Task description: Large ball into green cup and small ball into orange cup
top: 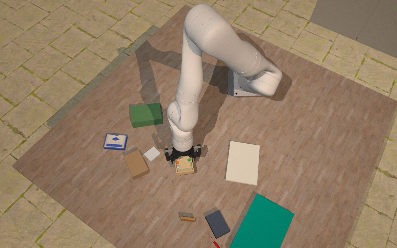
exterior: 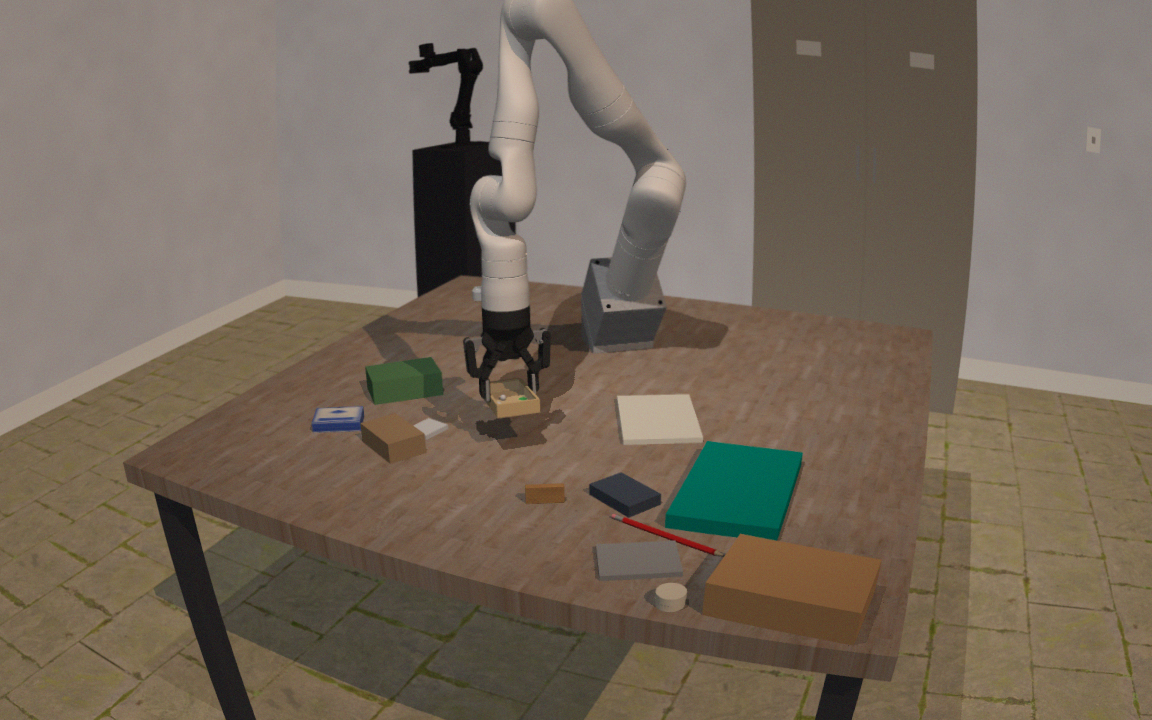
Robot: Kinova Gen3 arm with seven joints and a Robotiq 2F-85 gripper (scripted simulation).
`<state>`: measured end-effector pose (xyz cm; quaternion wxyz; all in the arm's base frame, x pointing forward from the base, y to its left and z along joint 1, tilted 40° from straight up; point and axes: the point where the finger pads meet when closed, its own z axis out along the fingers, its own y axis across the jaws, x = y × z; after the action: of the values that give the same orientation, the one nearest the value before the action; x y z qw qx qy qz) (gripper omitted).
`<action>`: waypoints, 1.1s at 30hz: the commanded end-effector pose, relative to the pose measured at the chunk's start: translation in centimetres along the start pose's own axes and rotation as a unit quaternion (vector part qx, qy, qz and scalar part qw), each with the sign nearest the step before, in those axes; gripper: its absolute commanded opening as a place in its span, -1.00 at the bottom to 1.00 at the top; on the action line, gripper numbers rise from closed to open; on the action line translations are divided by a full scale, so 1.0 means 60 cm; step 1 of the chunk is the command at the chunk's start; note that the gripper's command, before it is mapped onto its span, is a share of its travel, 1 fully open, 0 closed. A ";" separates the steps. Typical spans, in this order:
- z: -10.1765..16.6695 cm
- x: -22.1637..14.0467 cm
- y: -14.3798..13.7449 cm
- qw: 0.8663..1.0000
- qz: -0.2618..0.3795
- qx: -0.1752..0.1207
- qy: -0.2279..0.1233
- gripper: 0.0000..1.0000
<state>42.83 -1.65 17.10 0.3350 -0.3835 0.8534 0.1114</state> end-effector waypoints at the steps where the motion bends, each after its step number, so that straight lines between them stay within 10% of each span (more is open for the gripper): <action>1: -0.001 0.005 -0.001 1.000 0.001 0.001 -0.012 0.48; 24: -0.002 0.005 -0.001 1.000 0.001 -0.002 0.012 0.48; 33: -0.002 0.005 -0.007 0.998 0.002 -0.061 0.011 0.48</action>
<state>42.58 -2.04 17.07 0.3049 -0.3960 0.8542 0.1434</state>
